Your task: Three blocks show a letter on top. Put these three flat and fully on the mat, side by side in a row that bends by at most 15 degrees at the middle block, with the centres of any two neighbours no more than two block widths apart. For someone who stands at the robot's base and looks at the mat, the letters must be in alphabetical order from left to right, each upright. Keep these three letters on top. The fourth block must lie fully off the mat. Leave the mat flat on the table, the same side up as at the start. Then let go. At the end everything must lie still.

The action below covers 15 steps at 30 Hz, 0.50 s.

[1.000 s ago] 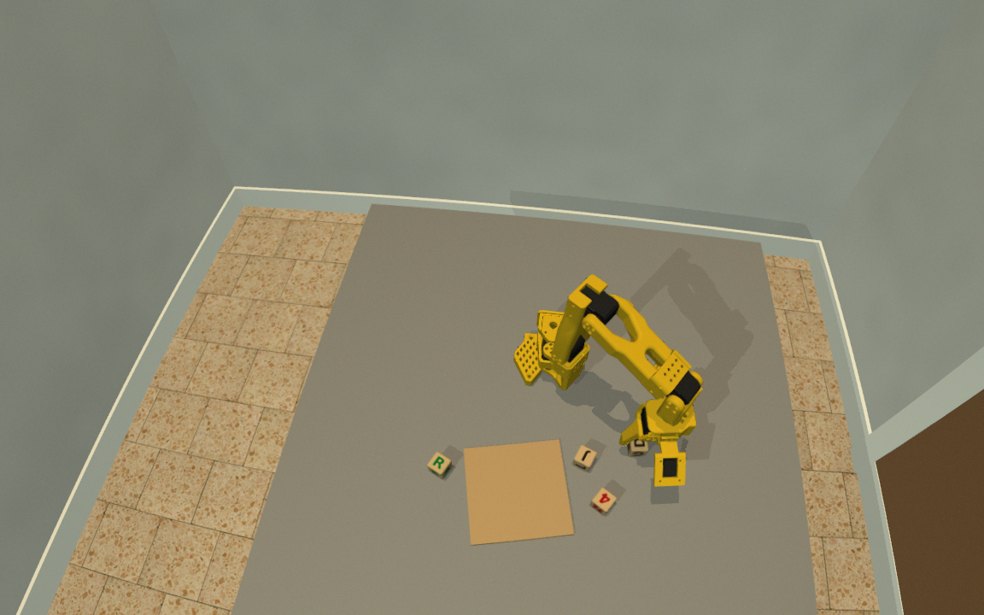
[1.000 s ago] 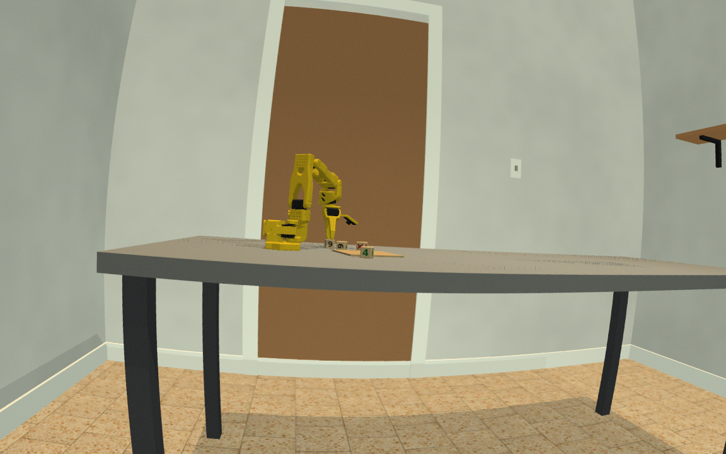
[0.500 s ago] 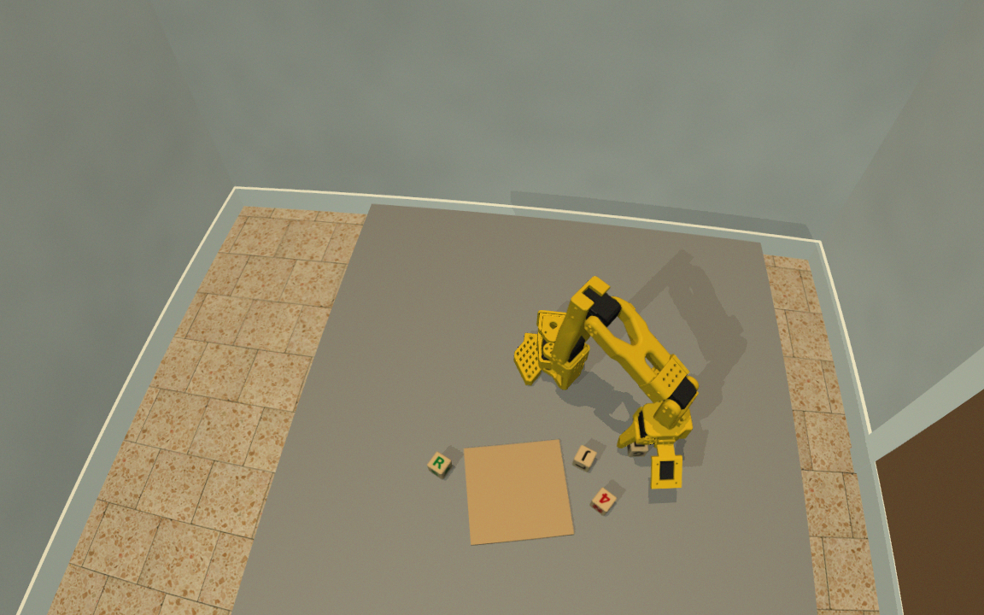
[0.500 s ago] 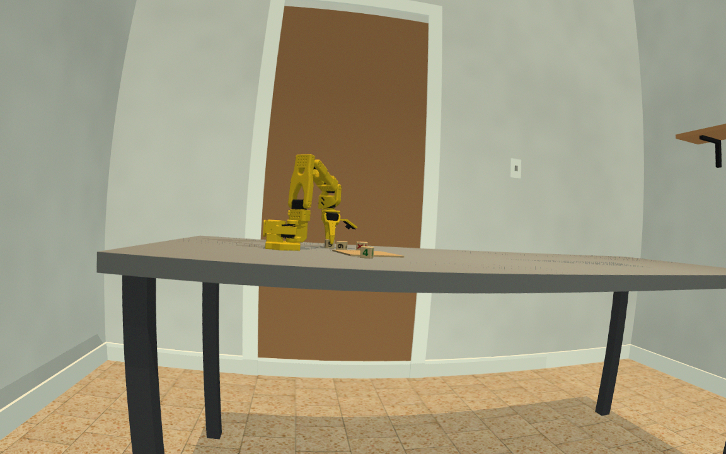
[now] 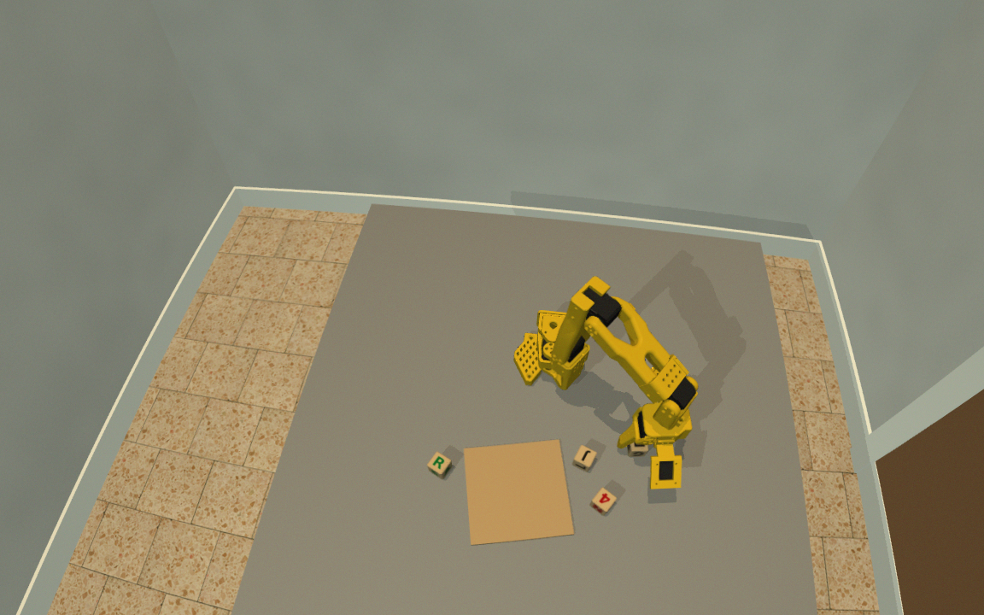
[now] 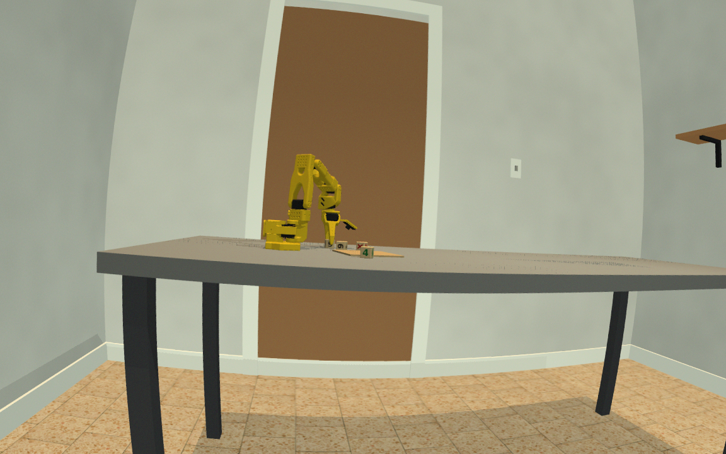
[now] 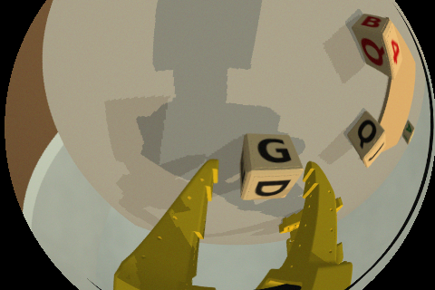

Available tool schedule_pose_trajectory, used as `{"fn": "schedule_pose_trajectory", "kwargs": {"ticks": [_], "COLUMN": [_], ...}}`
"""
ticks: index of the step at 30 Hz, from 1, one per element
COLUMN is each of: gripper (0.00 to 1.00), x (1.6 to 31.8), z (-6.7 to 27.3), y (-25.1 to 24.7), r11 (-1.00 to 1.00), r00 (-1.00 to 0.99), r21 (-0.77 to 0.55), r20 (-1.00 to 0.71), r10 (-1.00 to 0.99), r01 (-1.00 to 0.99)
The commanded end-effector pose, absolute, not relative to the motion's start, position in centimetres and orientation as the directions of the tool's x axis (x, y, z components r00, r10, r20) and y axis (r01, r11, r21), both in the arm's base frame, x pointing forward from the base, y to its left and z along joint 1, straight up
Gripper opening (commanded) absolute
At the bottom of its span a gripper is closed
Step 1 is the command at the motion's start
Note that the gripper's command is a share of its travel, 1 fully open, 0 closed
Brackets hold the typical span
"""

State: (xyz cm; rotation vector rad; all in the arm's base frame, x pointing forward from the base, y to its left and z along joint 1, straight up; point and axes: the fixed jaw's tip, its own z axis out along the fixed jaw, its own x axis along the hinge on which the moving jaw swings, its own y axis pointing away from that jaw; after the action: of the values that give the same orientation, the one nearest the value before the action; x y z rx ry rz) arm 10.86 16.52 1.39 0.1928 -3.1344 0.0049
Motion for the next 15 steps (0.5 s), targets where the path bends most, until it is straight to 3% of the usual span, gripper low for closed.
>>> {"fn": "schedule_pose_trajectory", "kwargs": {"ticks": [1, 15], "gripper": [0.3, 0.22], "x": [11.27, 11.35], "z": [2.24, 2.23], "y": [17.12, 16.65], "r11": [0.992, 0.992], "r00": [-0.992, -0.992], "r21": [0.04, 0.039], "r20": [-0.035, -0.036], "r10": [-0.121, -0.121], "r01": [-0.122, -0.122]}}
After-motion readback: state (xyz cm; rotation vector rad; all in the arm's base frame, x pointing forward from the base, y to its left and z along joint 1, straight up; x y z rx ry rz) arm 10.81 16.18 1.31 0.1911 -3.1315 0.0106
